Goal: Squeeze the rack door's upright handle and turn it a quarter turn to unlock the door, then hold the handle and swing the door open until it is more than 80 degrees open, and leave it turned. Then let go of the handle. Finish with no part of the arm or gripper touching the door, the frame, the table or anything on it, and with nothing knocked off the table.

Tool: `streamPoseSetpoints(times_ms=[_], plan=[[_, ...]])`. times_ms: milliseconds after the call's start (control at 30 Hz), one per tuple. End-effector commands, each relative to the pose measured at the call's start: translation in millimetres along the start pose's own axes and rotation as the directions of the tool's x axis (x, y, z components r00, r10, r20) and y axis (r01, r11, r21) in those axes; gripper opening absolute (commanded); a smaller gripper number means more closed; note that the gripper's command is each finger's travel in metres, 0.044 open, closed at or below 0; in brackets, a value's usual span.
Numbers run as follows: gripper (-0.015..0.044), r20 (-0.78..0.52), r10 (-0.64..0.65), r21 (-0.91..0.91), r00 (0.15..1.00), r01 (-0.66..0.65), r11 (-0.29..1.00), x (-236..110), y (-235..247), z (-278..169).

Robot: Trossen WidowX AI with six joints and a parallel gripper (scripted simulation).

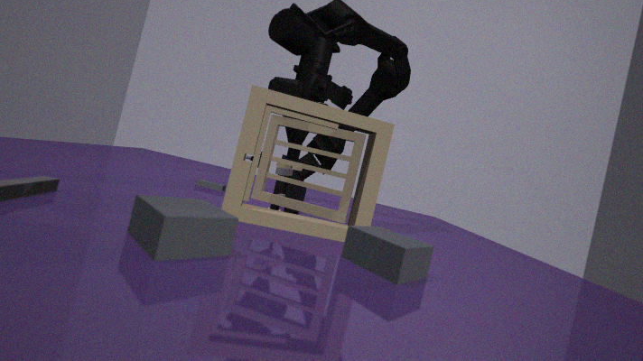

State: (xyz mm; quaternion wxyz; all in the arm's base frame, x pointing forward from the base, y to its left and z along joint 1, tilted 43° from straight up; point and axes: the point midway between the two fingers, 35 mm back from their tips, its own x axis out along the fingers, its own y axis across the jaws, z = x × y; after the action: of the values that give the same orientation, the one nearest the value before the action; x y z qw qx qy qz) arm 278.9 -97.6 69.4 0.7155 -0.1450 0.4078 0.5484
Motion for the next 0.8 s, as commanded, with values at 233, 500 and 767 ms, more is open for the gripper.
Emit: streamPoseSetpoints(times_ms=[233, 500, 767], plan=[[0.0025, 0.005, -0.004, 0.228, 1.000, 0.003, 0.974, 1, 27, 10], [0.0025, 0.005, -0.003, 0.370, 1.000, 0.001, 0.929, 1, 45, 20], [0.0025, 0.006, -0.003, 0.500, 1.000, 0.000, 0.866, 1, 61, 33]])
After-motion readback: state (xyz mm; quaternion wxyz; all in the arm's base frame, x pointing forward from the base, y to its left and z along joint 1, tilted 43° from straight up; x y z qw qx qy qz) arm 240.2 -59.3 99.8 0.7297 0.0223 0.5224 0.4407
